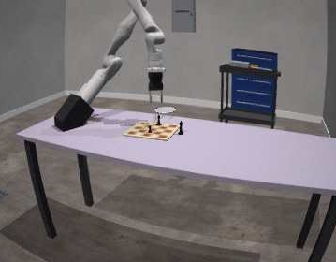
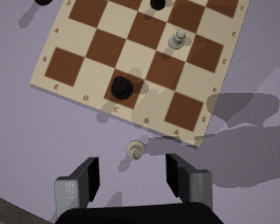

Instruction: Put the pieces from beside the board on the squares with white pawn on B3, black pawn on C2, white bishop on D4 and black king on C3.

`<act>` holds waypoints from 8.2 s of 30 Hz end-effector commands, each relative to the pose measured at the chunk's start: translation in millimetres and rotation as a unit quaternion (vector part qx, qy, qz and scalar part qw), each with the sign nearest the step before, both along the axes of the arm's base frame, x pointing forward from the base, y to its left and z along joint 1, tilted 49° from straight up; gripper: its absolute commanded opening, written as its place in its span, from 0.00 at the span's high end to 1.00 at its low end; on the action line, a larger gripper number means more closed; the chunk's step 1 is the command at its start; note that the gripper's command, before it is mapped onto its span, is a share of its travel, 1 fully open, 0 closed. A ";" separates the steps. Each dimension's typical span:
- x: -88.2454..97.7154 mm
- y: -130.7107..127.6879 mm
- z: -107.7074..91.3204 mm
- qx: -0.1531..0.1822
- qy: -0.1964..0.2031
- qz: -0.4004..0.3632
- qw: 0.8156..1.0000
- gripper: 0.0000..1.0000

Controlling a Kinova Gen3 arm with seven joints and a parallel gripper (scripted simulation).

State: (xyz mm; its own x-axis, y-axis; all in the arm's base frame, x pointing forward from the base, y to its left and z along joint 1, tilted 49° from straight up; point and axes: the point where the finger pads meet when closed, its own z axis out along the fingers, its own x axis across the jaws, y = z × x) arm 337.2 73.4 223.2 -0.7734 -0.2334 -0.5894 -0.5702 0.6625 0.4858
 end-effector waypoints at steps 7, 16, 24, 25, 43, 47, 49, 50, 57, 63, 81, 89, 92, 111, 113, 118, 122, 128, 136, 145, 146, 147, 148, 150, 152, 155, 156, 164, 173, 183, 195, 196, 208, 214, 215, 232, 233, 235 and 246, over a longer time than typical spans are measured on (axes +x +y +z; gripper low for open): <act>-2.9 0.2 -1.7 -0.008 0.010 -0.010 1.000 0.27; -2.9 0.2 -1.7 -0.008 0.010 -0.010 1.000 0.27; -2.9 0.2 -1.7 -0.008 0.010 -0.010 1.000 0.27; -2.9 0.2 -1.7 -0.008 0.010 -0.010 1.000 0.27; -2.9 0.2 -1.8 -0.008 0.010 -0.010 1.000 0.27; -2.8 0.5 -2.0 -0.008 0.010 -0.010 1.000 0.27; -2.7 0.9 -2.4 -0.008 0.009 -0.010 1.000 0.27; -2.6 1.1 -2.7 -0.008 0.009 -0.010 1.000 0.27; -1.2 4.6 -5.9 -0.008 0.009 -0.010 1.000 0.27; 0.1 7.8 -9.0 -0.008 0.009 -0.010 1.000 0.27; 6.8 24.9 -25.0 -0.008 0.009 -0.010 1.000 0.27; 9.6 31.9 -31.7 -0.008 0.009 -0.010 1.000 0.27; 10.1 33.1 -32.9 -0.008 0.009 -0.010 1.000 0.27; 11.3 36.2 -35.8 -0.008 0.009 -0.010 1.000 0.27; 11.3 36.2 -35.8 -0.008 0.009 -0.010 1.000 0.27; 11.3 36.2 -35.8 -0.008 0.009 -0.010 1.000 0.27; 11.3 36.2 -35.8 -0.008 0.009 -0.010 1.000 0.27; 11.3 36.2 -35.8 -0.008 0.009 -0.010 1.000 0.27; 11.3 36.2 -35.8 -0.008 0.009 -0.010 1.000 0.27; 11.3 36.3 -35.9 -0.008 0.009 -0.010 1.000 0.27; 11.4 36.5 -36.0 -0.008 0.009 -0.010 1.000 0.27; 11.5 36.7 -36.3 -0.008 0.009 -0.010 1.000 0.27; 11.7 37.2 -36.7 -0.008 0.009 -0.010 1.000 0.27; 12.2 38.5 -37.9 -0.008 0.009 -0.010 1.000 0.27; 13.0 40.5 -39.8 -0.008 0.009 -0.010 1.000 0.27; 14.6 44.5 -43.6 -0.008 0.009 -0.010 1.000 0.27; 15.2 46.0 -45.1 -0.008 0.009 -0.010 1.000 0.27; 19.0 55.5 -54.1 -0.008 0.009 -0.010 1.000 0.27; 21.8 62.4 -60.7 -0.008 0.009 -0.010 1.000 0.27; 21.8 62.5 -60.8 -0.008 0.009 -0.010 1.000 0.27; 21.8 62.5 -60.8 -0.008 0.009 -0.010 1.000 0.27; 21.8 62.5 -60.8 -0.008 0.009 -0.010 1.000 0.27; 21.8 62.5 -60.8 -0.008 0.009 -0.010 1.000 0.27; 21.8 62.5 -60.8 -0.008 0.009 -0.010 1.000 1.00; 21.8 62.5 -60.8 -0.008 0.009 -0.010 1.000 1.00; 21.8 62.5 -60.8 -0.008 0.009 -0.010 1.000 1.00; 21.8 62.5 -60.8 -0.008 0.009 -0.010 1.000 1.00; 21.8 62.5 -60.8 -0.008 0.009 -0.010 1.000 1.00; 21.8 62.5 -60.7 -0.008 0.009 -0.010 1.000 1.00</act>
State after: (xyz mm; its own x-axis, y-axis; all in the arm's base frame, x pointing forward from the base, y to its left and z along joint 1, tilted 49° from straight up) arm 358.8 136.2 162.3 -0.7889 -0.2283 -0.5706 -0.5484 0.6807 0.4858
